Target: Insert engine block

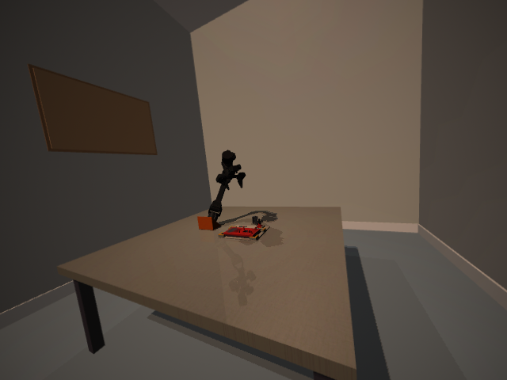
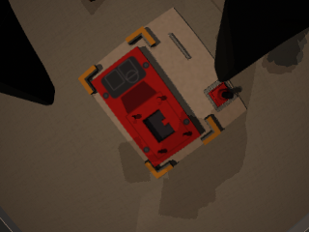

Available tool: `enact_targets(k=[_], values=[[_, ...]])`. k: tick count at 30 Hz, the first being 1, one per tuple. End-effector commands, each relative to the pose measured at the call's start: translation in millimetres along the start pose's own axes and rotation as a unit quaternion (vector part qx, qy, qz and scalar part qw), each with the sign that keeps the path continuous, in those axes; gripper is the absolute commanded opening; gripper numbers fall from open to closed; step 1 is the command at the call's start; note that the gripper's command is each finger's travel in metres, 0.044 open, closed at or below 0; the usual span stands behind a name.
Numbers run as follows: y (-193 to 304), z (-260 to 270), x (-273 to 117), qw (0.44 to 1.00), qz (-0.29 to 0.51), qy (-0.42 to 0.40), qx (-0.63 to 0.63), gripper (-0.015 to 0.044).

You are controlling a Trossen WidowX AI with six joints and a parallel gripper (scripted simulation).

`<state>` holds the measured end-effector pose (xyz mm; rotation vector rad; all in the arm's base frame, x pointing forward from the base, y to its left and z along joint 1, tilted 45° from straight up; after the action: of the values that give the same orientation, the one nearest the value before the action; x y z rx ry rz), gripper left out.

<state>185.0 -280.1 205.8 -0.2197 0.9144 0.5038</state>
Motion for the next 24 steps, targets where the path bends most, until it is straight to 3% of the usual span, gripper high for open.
enact_targets(k=[1,12,24], values=[[6.5,16.7,12.1,0.998,0.022,-0.007,-0.058,0.0440],[25.4,61.6,44.0,0.969,0.080,-0.029,-0.232,0.0440],[56.8,105.0,75.0,0.898,0.143,-0.067,-0.410,0.0440]])
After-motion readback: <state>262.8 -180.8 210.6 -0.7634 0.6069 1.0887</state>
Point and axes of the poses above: the point midway between the two fingers, 35 mm back from their tips, its own x axis out along the fingers, its own z axis across the jaws, y = z × x, the point moved 6 cm from there along -x, back along the fingers, and after that the axes turned 11 degrees about x, right-handed, at the moved point
